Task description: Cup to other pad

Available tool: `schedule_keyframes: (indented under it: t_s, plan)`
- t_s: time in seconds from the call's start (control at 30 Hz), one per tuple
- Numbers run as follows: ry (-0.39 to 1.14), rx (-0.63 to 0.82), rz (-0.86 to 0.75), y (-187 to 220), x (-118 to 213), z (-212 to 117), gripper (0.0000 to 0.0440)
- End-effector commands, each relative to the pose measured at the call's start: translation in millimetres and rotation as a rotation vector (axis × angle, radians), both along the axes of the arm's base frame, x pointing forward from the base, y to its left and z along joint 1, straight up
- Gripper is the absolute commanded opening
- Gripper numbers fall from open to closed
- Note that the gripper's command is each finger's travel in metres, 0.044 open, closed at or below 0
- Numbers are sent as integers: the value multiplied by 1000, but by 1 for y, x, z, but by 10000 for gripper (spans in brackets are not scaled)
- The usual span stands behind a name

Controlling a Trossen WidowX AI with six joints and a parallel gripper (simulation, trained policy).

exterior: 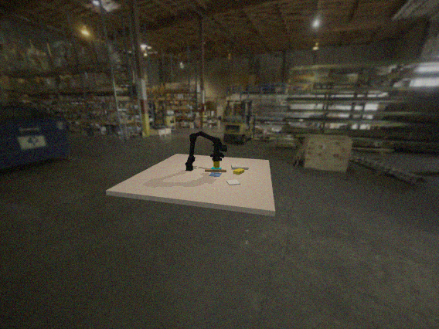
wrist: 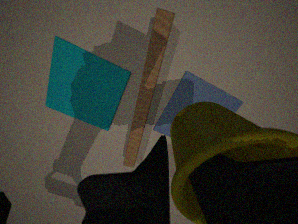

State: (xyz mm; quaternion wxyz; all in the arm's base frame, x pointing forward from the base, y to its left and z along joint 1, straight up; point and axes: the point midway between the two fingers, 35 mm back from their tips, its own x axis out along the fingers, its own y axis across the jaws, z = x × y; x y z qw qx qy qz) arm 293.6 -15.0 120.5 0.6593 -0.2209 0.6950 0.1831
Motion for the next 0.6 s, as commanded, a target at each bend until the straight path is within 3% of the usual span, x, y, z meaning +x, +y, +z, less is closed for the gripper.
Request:
schedule_keyframes:
  t_s: [0.0,0.57]
  plan:
    - [-19,4,23,12,2,6,3]
    - [-97,13,117,68,4,13,0]
